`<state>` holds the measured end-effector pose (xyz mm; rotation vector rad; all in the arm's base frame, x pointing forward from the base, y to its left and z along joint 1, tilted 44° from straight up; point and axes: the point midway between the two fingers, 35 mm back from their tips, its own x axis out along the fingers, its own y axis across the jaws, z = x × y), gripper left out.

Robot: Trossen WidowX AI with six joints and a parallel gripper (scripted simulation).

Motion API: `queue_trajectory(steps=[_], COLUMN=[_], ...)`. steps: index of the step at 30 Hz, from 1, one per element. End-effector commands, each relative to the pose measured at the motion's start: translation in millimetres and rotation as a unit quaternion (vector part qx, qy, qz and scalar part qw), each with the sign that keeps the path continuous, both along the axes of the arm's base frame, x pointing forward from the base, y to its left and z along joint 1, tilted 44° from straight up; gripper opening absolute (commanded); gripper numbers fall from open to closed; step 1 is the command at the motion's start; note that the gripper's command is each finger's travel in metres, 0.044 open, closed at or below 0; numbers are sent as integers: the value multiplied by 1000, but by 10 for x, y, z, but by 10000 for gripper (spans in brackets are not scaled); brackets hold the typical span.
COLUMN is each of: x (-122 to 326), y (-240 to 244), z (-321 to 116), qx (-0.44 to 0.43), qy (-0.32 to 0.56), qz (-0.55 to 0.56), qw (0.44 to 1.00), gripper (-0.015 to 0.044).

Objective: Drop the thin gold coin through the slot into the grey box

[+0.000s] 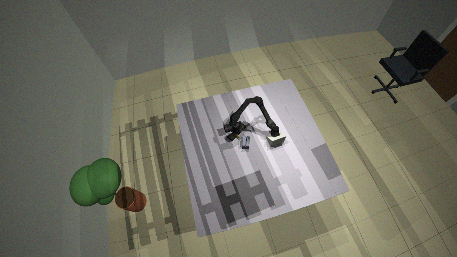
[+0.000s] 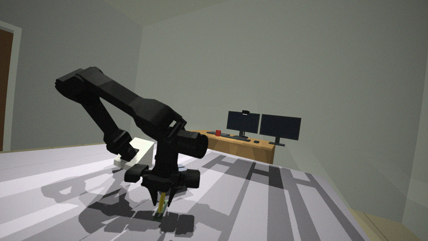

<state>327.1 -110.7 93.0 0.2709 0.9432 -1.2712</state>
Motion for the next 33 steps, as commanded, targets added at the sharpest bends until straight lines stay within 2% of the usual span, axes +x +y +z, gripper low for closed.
queue_trajectory(steps=[1, 2, 8, 20, 33], x=[-3, -3, -3, 0, 36], y=[-36, -37, -37, -26, 207], z=[-30, -32, -32, -21, 204], qx=[-2, -2, -2, -2, 1], qy=[1, 1, 1, 1, 1], qz=[4, 4, 4, 4, 4], qw=[1000, 1000, 1000, 1000, 1000], gripper=[161, 161, 3, 0, 0])
